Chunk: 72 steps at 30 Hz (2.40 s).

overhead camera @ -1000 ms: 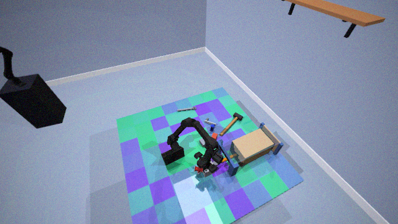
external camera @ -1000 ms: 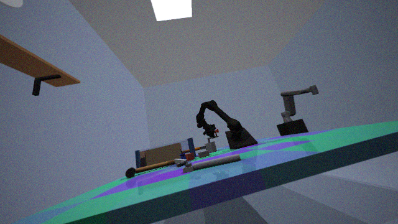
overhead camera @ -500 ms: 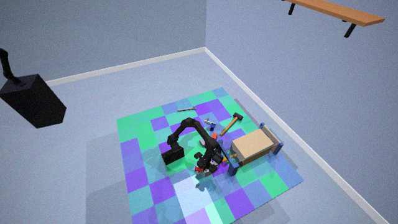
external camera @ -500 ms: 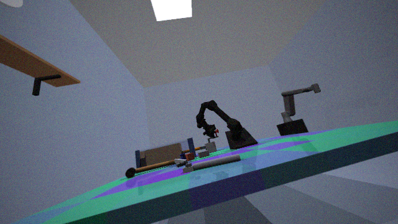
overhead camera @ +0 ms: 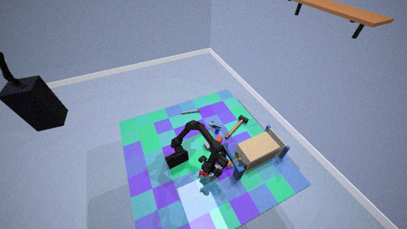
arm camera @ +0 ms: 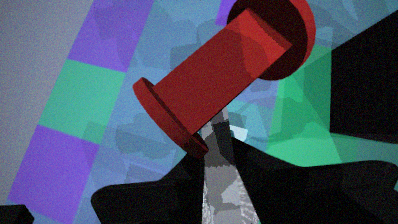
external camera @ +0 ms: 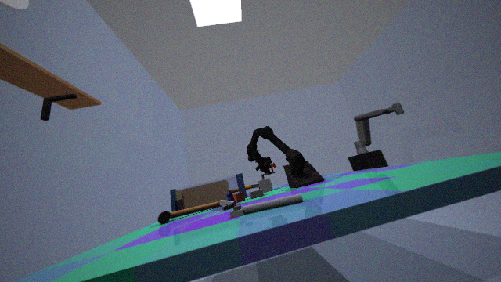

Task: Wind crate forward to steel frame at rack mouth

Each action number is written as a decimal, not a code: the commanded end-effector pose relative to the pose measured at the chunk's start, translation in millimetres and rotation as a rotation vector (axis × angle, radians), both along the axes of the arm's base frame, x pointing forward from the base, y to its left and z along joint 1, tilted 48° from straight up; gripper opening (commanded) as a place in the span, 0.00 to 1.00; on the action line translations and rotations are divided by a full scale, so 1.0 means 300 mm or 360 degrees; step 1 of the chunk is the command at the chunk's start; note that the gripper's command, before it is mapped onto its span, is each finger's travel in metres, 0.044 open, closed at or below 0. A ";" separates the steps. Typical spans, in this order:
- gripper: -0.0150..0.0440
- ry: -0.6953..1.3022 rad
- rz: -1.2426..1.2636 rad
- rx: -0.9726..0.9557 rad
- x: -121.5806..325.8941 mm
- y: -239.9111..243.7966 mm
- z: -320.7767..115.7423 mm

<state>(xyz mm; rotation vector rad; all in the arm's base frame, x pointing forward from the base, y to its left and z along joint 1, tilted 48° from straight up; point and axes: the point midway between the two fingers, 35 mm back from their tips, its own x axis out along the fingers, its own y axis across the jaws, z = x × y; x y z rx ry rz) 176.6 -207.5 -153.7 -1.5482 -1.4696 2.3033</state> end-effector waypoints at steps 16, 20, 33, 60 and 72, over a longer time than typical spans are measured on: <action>0.25 0.0003 -0.0010 -0.0004 -0.001 0.008 -0.007; 0.25 0.0003 -0.0010 -0.0004 -0.002 0.010 -0.009; 0.25 0.0003 -0.0010 -0.0004 -0.003 0.014 -0.013; 0.25 0.0003 -0.0010 -0.0004 -0.005 0.023 -0.022; 0.25 0.0003 -0.0010 -0.0004 -0.006 0.027 -0.026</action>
